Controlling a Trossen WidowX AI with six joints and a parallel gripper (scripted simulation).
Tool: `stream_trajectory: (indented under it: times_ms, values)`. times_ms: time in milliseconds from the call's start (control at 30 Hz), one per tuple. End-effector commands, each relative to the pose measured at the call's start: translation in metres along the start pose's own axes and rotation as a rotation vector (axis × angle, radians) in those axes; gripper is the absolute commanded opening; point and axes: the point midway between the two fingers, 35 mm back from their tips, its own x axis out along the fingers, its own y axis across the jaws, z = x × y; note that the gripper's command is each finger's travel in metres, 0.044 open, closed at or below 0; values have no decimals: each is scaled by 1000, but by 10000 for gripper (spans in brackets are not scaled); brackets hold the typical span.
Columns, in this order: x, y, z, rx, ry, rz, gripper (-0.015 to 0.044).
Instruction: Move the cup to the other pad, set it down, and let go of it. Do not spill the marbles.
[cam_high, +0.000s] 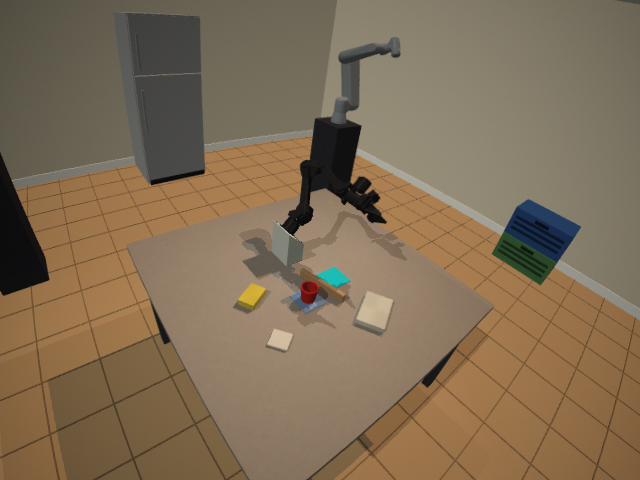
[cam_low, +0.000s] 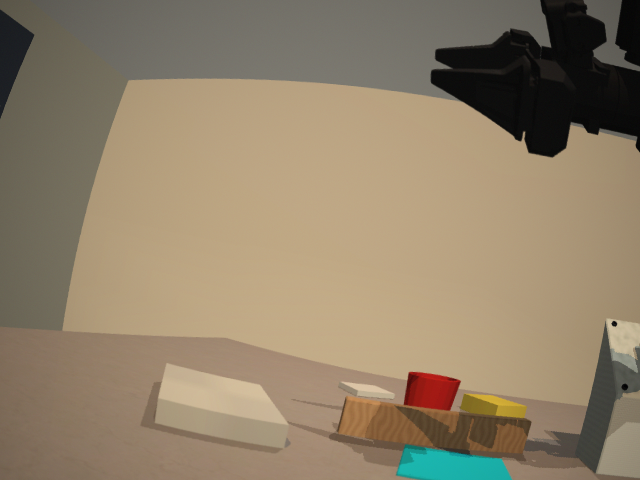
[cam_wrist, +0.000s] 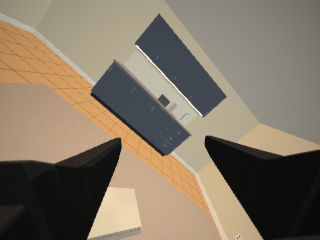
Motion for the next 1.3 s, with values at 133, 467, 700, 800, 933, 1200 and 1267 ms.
stream_trajectory:
  times_ms: [133, 467, 700, 800, 933, 1200, 1267]
  values:
    - [18, -9, -34, -79, 148, -5, 269]
    - [42, -48, -178, -372, 727, 196, 148]
    - [14, -65, -273, -448, 1016, 594, 148]
    - [-4, -68, -304, -416, 1064, 784, 148]
    - [-29, -68, -336, -323, 1047, 1021, 148]
    - [-44, -67, -357, -210, 964, 1189, 148]
    - [-44, -67, -357, -210, 964, 1189, 148]
